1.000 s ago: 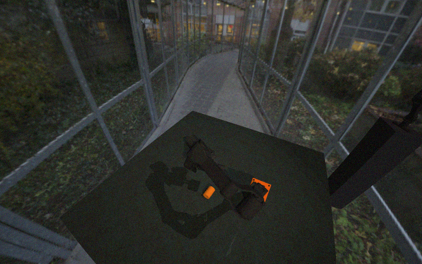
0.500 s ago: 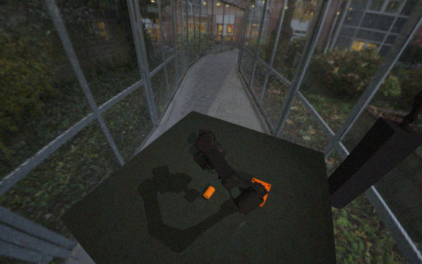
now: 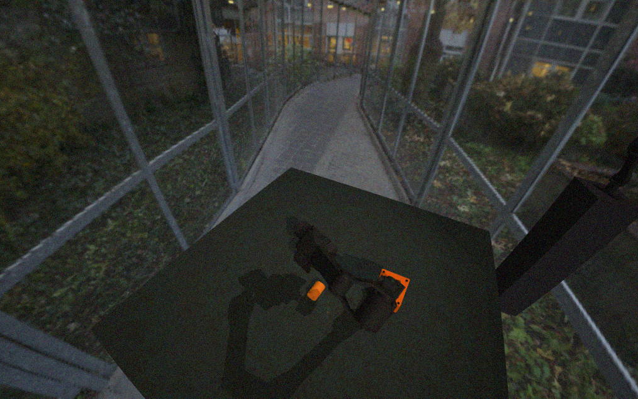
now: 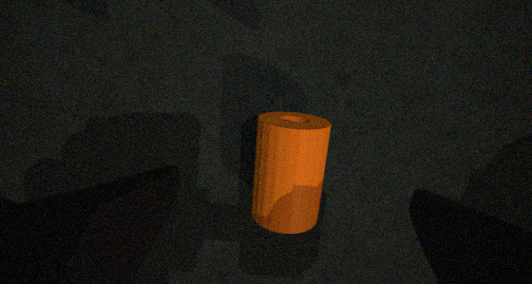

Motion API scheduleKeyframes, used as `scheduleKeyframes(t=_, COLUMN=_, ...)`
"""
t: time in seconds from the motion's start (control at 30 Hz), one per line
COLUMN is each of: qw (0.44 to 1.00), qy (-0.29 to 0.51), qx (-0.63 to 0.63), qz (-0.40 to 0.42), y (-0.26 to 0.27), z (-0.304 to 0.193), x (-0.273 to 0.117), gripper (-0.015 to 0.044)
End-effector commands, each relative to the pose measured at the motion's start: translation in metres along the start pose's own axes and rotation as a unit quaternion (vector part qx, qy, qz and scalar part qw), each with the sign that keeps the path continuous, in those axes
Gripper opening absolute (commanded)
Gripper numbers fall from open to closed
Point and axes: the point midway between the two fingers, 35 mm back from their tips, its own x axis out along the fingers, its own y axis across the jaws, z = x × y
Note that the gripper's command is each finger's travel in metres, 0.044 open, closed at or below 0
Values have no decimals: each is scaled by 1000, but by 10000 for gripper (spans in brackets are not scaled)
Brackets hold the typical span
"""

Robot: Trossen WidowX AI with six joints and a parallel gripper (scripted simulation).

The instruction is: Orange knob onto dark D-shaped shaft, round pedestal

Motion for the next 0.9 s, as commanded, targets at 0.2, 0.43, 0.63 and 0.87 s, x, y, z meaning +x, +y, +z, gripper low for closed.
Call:
scheduleKeyframes(t=0.2, qw=1000, qy=2, qx=-3, qz=4, y=-1, z=-2, x=26, gripper=440)
scheduleKeyframes(t=0.43, qw=1000, qy=2, qx=-3, qz=4, y=0, z=-2, x=37, gripper=440)
scheduleKeyframes(t=0.63, qw=1000, qy=2, qx=-3, qz=4, y=0, z=-2, x=46, gripper=440)
scheduleKeyframes(t=0.87, qw=1000, qy=2, qx=-3, qz=4, y=0, z=-3, x=57, gripper=440)
